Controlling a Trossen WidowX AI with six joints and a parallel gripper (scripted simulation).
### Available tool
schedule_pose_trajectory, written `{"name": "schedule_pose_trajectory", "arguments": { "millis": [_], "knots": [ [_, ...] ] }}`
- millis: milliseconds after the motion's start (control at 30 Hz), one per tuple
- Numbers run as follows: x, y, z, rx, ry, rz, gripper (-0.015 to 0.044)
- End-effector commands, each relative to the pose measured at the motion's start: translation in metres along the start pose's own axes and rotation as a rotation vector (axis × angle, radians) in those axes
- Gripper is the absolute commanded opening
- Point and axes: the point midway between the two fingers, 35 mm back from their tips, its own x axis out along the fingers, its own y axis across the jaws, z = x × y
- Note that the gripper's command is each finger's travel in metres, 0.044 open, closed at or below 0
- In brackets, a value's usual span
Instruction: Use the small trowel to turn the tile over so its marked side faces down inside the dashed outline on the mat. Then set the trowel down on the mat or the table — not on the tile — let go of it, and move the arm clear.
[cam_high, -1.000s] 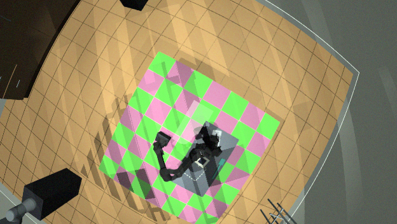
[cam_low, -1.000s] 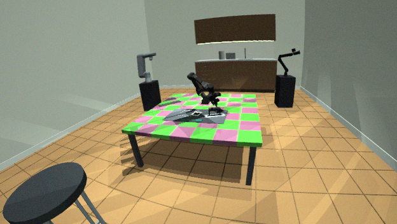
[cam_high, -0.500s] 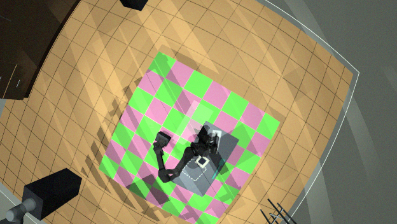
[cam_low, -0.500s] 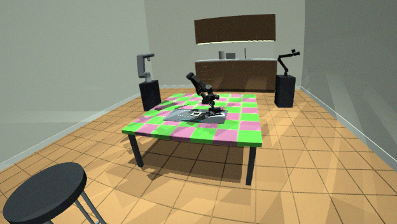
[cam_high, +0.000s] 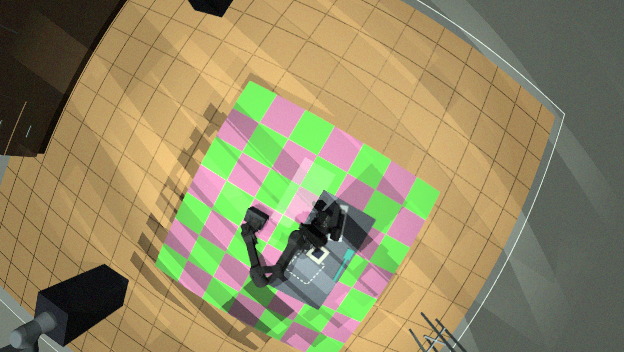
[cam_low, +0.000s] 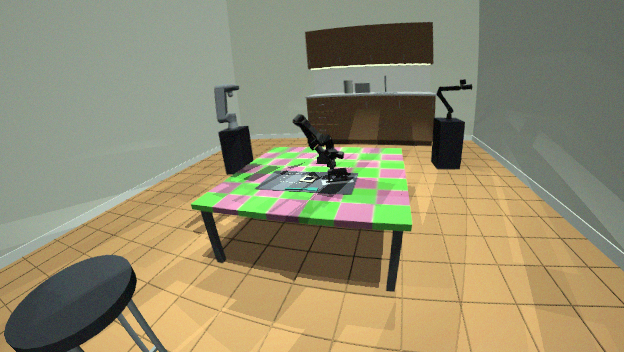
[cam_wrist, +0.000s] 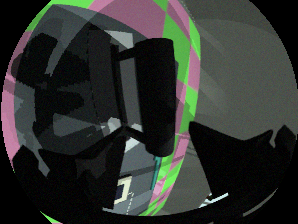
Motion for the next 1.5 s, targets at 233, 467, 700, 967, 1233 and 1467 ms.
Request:
{"name": "schedule_pose_trajectory", "arguments": {
  "millis": [233,467,700,967,1233,1467],
  "knots": [
    [0.017,-0.003,0.000,-0.003,-0.002,-0.004,0.0300],
    [0.028,-0.003,0.000,-0.003,-0.001,-0.004,0.0300],
    [0.040,-0.003,0.000,-0.004,0.001,-0.004,0.0300],
    [0.051,-0.002,-0.001,-0.005,0.003,-0.004,0.0300],
    [0.052,-0.002,-0.001,-0.005,0.003,-0.004,0.0136],
    [0.052,-0.002,-0.001,-0.005,0.003,-0.004,0.0089]
  ]
}}
